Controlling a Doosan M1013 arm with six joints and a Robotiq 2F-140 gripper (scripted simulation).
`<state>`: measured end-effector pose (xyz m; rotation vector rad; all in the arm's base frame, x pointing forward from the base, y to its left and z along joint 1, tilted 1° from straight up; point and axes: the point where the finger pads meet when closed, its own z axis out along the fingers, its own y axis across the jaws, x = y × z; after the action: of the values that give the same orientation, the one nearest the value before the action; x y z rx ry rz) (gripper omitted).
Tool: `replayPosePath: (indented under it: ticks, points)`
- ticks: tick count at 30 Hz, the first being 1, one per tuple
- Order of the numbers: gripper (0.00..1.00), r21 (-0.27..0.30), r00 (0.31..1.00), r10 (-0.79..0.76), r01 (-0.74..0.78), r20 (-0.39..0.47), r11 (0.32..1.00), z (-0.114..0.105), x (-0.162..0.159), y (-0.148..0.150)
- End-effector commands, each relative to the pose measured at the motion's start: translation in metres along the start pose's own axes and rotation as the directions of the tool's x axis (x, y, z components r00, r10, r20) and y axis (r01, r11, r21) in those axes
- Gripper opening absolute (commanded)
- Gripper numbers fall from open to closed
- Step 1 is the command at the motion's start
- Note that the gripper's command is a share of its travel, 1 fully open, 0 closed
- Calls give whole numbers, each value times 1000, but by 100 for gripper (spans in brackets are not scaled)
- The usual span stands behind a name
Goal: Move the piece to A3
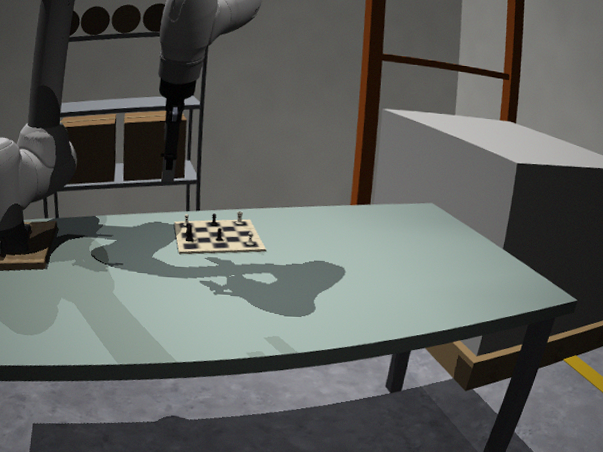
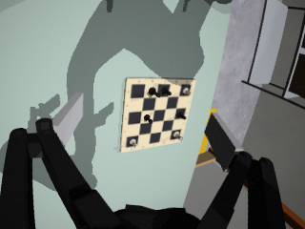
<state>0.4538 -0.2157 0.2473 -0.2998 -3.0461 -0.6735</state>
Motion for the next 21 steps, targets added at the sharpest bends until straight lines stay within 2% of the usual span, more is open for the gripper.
replayPosePath:
  ticks: [1, 8, 16, 19, 21]
  points:
    - [100, 0, 1000, 0, 0, 0, 1000, 0, 0, 0]
    - [100, -4, 999, 6, -6, -37, 1000, -2, -13, 0]
    - [100, 11, 963, 53, -53, -264, 999, 2, -98, 1]
    - [100, 11, 963, 53, -53, -264, 999, 2, -98, 1]
    - [100, 40, 930, 82, -73, -359, 997, 12, -135, 4]
